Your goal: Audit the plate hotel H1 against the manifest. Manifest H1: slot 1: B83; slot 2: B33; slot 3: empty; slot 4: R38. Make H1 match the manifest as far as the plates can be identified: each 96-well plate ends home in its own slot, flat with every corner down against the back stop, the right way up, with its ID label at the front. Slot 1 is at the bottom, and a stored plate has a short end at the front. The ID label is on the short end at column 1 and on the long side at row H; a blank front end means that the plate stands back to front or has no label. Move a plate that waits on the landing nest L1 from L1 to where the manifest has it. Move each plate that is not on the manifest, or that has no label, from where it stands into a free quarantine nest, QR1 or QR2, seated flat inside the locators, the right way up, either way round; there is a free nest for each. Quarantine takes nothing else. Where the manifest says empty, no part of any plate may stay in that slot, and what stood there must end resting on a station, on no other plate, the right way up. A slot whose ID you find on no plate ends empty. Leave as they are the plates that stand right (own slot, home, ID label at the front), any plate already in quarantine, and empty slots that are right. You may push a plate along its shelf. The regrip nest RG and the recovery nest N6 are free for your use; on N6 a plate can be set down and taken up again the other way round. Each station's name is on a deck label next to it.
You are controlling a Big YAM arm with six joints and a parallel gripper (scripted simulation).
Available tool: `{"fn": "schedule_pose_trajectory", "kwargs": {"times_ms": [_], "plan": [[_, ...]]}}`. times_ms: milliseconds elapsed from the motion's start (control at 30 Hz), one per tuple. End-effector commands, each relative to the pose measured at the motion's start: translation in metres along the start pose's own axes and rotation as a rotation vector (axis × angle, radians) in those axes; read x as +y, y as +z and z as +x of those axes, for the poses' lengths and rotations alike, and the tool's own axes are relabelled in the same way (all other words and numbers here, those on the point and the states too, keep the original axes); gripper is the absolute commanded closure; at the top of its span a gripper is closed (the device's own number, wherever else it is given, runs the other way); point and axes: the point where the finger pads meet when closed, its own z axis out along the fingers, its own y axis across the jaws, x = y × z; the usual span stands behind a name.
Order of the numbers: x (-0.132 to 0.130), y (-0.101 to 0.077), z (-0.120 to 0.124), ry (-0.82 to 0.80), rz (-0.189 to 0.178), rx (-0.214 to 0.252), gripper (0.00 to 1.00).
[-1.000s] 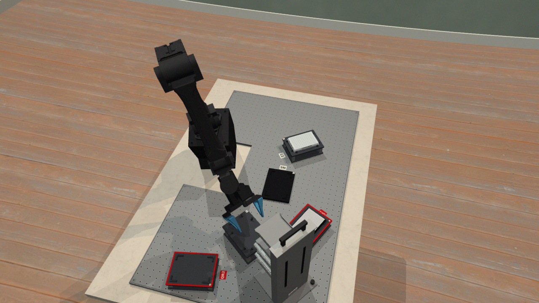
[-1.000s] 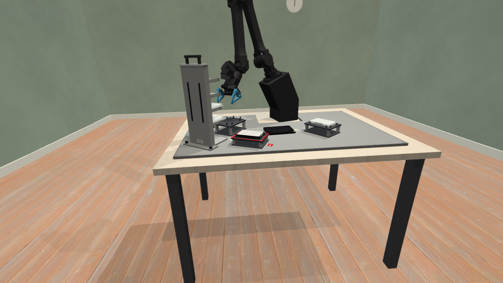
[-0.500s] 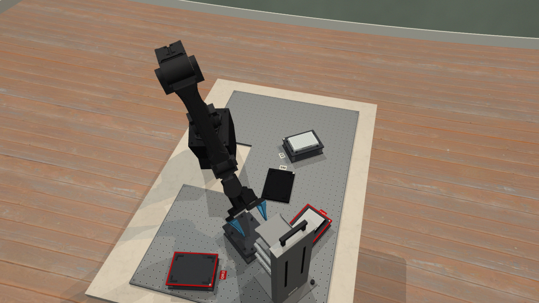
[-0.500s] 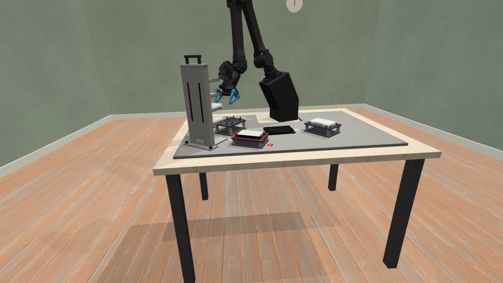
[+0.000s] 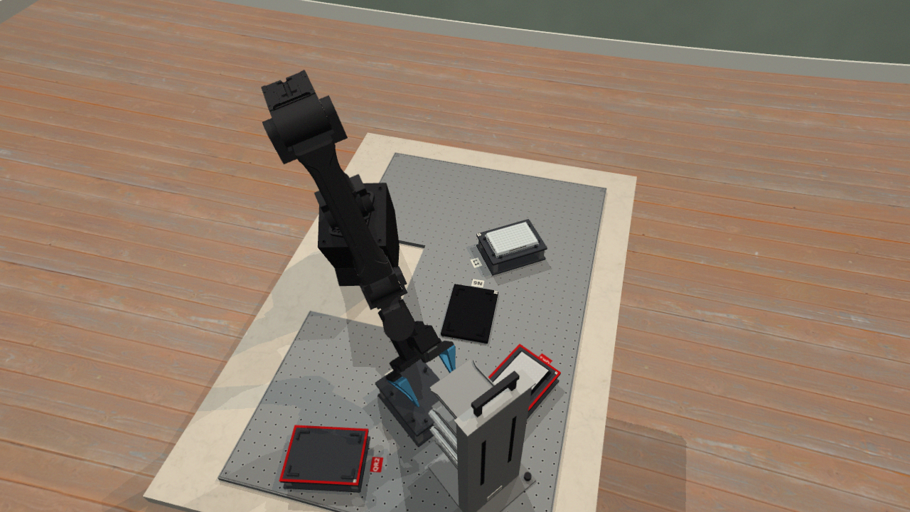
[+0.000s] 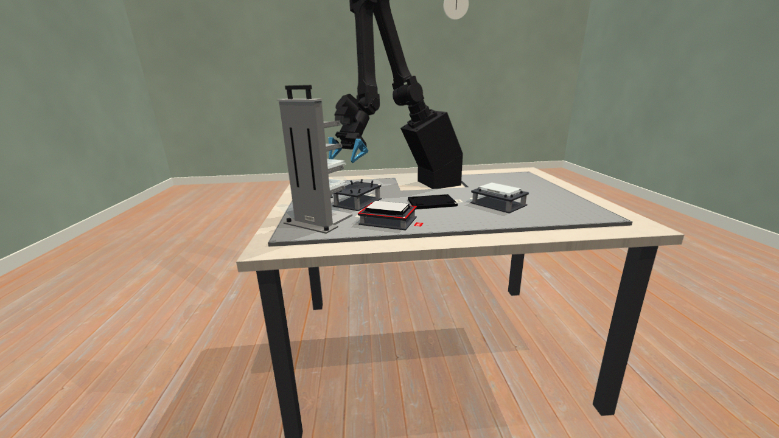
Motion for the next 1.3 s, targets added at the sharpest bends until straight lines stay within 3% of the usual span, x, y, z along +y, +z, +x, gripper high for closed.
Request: {"fn": "schedule_pose_trajectory", "kwargs": {"times_ms": [0, 467, 533, 567, 633, 1033, 1100, 1133, 1200, 1233, 1267], "plan": [[0.001, 0.001, 0.002, 0.014, -0.005, 0.015, 0.00], [0.004, 0.020, -0.020, 0.009, -0.011, 0.000, 0.00], [0.004, 0.020, -0.020, 0.009, -0.011, 0.000, 0.00], [0.002, 0.015, -0.008, 0.015, -0.006, 0.021, 0.00], [0.002, 0.023, -0.023, 0.011, -0.006, 0.001, 0.00], [0.004, 0.035, -0.036, 0.009, -0.011, -0.003, 0.00], [0.004, 0.035, -0.036, 0.009, -0.011, -0.003, 0.00], [0.003, 0.030, -0.021, 0.014, -0.008, 0.025, 0.00], [0.001, 0.036, -0.034, 0.012, -0.005, 0.005, 0.00], [-0.002, 0.031, -0.039, 0.002, 0.004, -0.017, 0.14], [-0.002, 0.031, -0.039, 0.002, 0.004, -0.017, 0.14]]}}
